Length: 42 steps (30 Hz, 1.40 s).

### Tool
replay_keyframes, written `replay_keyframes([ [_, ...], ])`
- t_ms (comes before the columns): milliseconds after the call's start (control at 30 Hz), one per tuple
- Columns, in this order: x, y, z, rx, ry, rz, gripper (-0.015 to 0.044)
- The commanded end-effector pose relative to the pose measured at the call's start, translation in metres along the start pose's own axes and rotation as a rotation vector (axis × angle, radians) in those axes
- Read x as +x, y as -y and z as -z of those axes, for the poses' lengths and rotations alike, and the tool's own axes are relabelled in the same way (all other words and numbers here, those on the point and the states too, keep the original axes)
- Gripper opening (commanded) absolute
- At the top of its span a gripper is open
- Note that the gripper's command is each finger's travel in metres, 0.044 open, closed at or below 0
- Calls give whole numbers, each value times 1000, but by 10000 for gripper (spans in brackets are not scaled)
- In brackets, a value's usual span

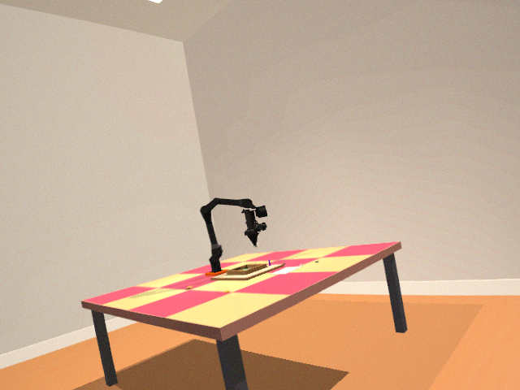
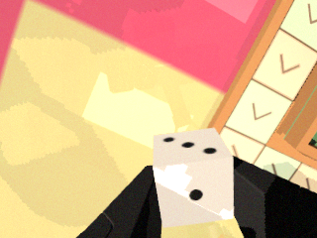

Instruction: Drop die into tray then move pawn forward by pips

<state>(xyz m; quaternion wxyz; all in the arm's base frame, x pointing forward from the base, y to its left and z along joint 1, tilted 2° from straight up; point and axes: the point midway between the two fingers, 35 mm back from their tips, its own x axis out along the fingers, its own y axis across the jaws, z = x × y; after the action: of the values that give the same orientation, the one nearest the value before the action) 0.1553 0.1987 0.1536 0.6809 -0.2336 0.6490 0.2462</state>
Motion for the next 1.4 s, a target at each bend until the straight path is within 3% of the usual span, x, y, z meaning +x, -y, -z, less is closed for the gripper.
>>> replay_keyframes([
  [0,-10,-1,2,3,-2,-5,0],
  [700,7,83,-10,242,-3,3,0],
  [1367,24,171,8,487,-1,10,0],
])
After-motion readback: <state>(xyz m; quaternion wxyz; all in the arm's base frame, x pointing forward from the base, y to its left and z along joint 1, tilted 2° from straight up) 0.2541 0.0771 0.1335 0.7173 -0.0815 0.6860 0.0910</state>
